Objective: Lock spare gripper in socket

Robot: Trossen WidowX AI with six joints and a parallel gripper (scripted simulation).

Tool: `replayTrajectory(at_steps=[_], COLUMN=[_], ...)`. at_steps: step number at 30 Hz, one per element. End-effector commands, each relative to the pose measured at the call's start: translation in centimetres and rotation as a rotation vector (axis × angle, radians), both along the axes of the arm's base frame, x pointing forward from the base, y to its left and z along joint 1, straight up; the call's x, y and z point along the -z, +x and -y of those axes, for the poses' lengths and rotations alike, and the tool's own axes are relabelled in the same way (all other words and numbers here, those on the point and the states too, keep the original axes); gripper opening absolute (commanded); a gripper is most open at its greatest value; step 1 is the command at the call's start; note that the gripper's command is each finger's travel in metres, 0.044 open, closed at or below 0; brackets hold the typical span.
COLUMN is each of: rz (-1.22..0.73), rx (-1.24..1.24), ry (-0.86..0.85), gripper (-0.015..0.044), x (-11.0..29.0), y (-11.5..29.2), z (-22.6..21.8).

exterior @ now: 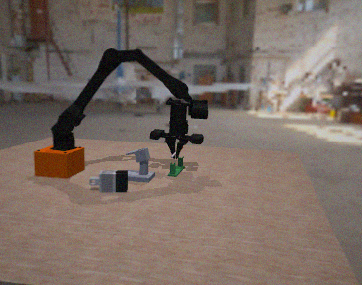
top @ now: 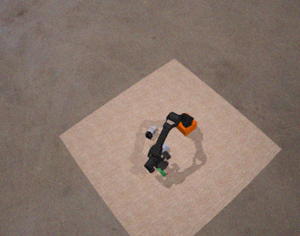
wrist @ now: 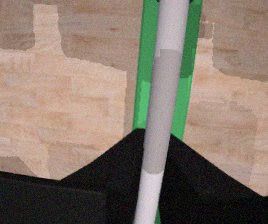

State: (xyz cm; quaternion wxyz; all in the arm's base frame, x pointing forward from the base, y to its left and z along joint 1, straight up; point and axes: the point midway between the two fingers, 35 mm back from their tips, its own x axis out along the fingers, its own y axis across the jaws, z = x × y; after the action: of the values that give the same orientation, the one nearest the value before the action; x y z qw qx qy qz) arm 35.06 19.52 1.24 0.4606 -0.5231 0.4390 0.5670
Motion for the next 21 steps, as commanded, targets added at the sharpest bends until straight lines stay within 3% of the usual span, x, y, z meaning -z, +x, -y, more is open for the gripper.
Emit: replayTrajectory(at_steps=[1,21], rz=[0.005,0.0], rx=[-0.007,-0.009], ry=[-0.001,0.0], gripper=[0.0,0.0], x=[-0.5,1.6], y=[0.5,0.8], z=[1.2,1.9])
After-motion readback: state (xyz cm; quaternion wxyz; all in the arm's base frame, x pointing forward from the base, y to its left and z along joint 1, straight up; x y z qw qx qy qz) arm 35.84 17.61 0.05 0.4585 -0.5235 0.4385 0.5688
